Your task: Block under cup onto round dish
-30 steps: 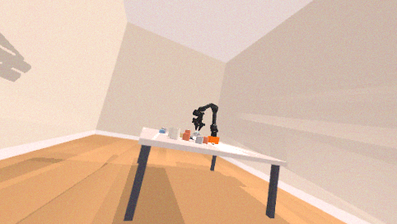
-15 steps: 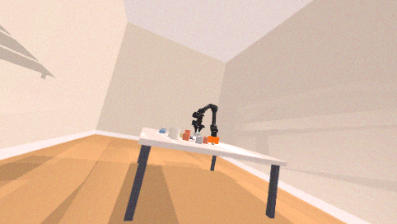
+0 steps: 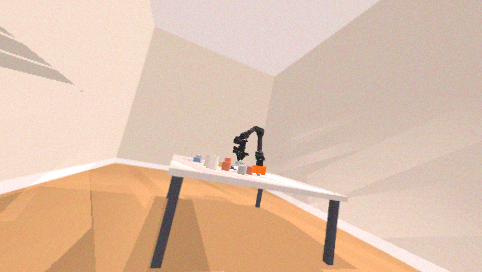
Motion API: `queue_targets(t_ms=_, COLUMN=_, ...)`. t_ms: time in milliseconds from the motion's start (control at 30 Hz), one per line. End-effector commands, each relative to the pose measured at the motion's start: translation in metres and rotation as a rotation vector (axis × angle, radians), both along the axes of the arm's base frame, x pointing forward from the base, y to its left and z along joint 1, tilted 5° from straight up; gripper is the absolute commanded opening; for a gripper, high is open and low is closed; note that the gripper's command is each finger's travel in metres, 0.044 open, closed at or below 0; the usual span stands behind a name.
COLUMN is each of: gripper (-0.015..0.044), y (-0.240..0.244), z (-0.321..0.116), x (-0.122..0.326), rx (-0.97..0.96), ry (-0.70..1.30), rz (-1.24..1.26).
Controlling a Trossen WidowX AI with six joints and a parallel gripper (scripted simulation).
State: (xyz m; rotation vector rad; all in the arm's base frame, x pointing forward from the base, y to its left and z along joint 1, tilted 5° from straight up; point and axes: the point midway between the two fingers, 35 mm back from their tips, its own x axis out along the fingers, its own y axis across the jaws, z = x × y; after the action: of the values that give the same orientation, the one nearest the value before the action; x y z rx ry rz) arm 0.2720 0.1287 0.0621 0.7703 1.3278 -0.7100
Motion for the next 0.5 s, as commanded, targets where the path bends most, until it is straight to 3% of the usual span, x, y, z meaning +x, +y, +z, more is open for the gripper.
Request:
queue_targets(t_ms=0, gripper=0.0088, y=0.0, z=-0.002, x=-0.001, rx=0.0, ry=0.006, rz=0.004)
queue_targets(t_ms=133, gripper=0.0, y=0.001, z=0.012, x=-0.001, rx=0.001, ry=0.005, rz=0.004)
queue_targets(t_ms=467, gripper=0.0, y=0.003, z=0.068, x=-0.006, rx=0.001, ry=0.005, rz=0.004)
